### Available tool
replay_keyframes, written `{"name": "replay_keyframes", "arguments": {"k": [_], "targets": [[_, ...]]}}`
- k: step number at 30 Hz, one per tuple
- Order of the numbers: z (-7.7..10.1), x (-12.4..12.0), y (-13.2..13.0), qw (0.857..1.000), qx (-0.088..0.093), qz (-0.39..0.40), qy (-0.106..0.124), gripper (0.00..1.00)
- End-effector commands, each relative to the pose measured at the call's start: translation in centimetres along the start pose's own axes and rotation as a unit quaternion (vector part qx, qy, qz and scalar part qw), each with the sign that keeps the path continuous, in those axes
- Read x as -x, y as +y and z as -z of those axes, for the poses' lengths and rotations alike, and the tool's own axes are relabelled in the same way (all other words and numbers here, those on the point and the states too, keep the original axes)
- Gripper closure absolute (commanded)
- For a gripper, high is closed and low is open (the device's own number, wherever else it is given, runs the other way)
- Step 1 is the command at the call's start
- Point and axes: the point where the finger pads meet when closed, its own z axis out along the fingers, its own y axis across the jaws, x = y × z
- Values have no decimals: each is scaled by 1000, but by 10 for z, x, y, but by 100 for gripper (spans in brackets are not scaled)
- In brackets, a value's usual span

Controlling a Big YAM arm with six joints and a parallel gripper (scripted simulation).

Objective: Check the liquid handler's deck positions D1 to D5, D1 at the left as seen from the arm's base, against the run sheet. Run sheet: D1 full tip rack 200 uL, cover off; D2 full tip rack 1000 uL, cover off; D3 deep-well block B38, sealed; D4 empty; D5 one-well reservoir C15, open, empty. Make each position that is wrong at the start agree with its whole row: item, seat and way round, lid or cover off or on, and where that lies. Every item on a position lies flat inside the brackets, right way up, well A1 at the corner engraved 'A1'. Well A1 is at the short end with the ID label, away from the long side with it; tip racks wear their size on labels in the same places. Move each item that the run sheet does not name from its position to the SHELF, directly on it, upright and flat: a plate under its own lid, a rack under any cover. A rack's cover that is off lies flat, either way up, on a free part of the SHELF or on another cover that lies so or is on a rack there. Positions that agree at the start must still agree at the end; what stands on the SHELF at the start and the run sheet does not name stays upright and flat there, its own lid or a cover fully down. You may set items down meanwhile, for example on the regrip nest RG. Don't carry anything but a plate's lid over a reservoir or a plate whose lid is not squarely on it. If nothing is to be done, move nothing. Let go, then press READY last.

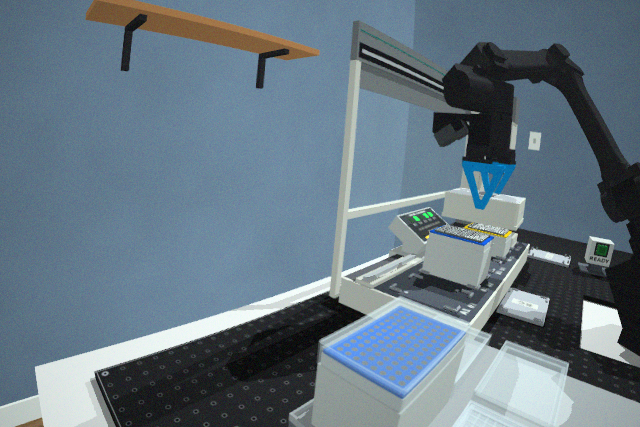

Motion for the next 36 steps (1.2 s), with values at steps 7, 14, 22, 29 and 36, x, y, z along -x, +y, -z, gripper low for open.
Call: {"name": "replay_keyframes", "arguments": {"k": [7,14,22,29,36], "targets": [[19,-35,9,999,27,-23,-15,100],[14,-73,12,1000,22,-19,-12,100],[9,-99,12,1000,12,-12,-9,100],[17,-85,14,999,22,-23,-10,100],[17,-85,14,999,22,-23,-10,100]]}}
